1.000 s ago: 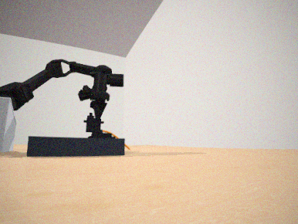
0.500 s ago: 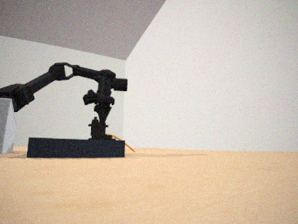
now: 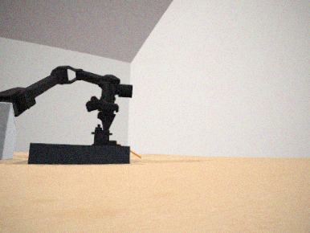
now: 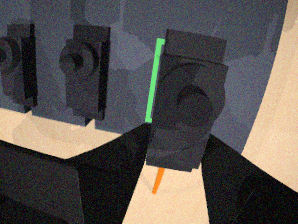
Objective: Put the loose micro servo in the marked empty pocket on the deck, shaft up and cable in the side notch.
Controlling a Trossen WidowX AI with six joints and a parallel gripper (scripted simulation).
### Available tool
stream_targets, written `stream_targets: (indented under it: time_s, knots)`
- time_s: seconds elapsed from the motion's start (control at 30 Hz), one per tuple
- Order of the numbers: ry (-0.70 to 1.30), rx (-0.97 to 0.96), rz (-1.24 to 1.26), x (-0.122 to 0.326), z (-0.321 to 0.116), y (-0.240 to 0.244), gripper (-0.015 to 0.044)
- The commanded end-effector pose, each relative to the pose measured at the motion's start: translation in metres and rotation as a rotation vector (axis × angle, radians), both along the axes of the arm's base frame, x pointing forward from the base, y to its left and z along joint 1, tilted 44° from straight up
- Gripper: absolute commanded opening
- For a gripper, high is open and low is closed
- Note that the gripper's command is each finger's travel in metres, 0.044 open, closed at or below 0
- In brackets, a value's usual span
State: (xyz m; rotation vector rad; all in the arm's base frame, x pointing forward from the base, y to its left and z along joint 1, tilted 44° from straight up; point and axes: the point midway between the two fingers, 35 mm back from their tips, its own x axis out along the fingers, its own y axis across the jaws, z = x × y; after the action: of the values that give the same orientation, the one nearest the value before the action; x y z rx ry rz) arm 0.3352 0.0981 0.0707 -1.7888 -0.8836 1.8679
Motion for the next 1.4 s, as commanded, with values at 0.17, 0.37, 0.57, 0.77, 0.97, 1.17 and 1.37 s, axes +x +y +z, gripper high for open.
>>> stream_targets:
  time_s: [0.17,0.37,0.57,0.77,0.97,1.17,1.37]
  knots:
    - [0.002,0.003,-0.007,0.0,-0.004,0.003,0.0]
    - [0.002,0.003,-0.007,-0.001,-0.008,0.007,0.0]
    - [0.002,0.004,-0.007,-0.001,-0.011,0.01,0.0]
    - [0.002,0.004,-0.007,-0.001,-0.013,0.011,0.0]
    - [0.002,0.004,-0.007,-0.002,-0.017,0.015,0.0]
    - [0.002,0.004,-0.007,-0.002,-0.021,0.019,0.0]
    - [0.002,0.004,-0.007,-0.003,-0.025,0.023,0.0]
